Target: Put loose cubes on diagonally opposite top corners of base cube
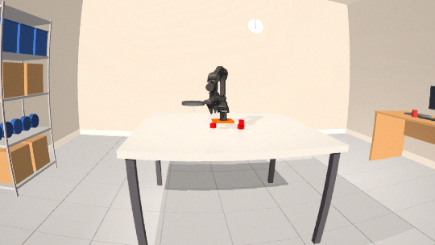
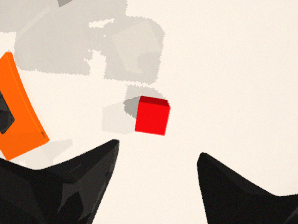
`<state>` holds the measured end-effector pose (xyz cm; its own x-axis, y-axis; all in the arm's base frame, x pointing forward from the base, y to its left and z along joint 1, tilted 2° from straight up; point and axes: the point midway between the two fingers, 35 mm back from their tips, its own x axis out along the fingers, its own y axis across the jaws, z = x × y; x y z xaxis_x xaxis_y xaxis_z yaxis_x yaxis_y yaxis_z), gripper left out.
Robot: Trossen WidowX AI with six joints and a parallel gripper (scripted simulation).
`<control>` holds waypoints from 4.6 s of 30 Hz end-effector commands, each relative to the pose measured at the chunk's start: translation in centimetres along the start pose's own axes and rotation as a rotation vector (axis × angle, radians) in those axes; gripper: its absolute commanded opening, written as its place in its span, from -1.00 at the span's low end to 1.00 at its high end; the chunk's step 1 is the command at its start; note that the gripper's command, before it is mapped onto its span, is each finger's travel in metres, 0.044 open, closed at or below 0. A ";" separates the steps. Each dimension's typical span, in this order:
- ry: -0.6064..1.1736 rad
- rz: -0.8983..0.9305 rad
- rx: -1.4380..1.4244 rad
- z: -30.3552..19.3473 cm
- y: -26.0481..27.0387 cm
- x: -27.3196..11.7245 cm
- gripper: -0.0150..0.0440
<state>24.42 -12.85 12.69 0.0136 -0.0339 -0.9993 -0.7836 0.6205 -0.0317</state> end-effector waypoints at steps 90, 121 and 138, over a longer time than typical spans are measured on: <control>0.007 0.012 0.056 0.9 0.5 -2.5 -0.14; -0.001 0.016 0.602 10.2 3.3 -1.9 -0.14; -0.001 0.022 0.901 14.8 6.3 -1.6 -0.14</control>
<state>28.62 1.52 13.94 0.0038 -0.0217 -0.9998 -0.0608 0.9979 -0.0218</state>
